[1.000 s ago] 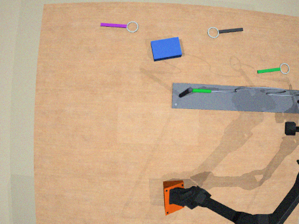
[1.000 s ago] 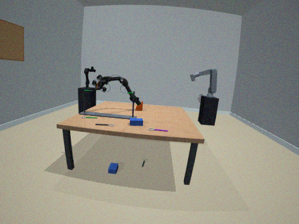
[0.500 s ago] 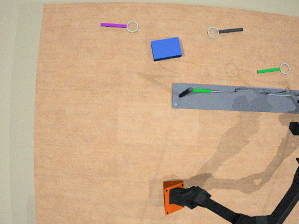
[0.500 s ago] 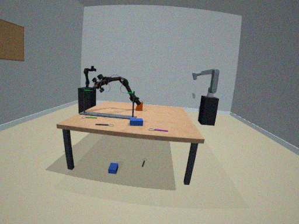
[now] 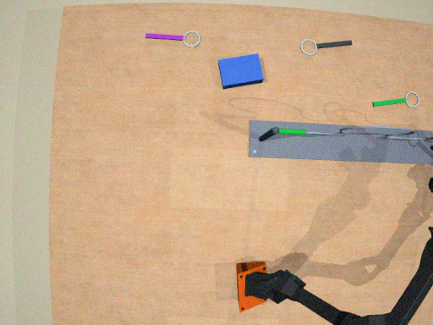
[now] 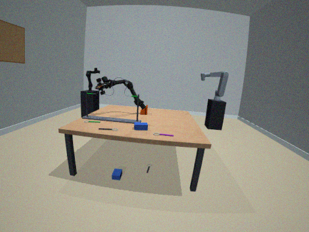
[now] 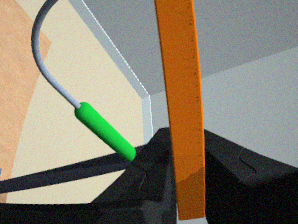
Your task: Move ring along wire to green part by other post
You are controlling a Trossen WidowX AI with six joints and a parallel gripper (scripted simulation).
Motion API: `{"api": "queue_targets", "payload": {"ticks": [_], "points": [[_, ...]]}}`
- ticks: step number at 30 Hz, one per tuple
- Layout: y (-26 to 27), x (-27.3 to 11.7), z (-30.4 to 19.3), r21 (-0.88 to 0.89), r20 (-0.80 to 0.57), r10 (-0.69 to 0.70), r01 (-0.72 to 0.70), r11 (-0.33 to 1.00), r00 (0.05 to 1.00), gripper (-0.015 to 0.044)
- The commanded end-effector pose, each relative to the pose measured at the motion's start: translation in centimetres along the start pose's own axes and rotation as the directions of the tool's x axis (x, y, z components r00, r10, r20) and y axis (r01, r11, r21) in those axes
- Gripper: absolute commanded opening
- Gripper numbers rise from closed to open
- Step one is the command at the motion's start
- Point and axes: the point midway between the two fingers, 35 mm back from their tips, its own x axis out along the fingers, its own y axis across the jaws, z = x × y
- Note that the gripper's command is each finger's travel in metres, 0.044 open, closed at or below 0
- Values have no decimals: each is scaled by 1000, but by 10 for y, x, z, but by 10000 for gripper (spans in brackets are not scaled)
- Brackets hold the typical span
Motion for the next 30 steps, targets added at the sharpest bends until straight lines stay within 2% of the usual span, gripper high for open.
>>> {"api": "queue_targets", "payload": {"ticks": [1,18,30], "points": [[-6,0,1,-97,3,-47,47,994,999,-150],[-32,-5,8,-415,34,-216,211,885,976,-150],[-38,-7,11,-537,61,-280,268,800,958,-150]]}}
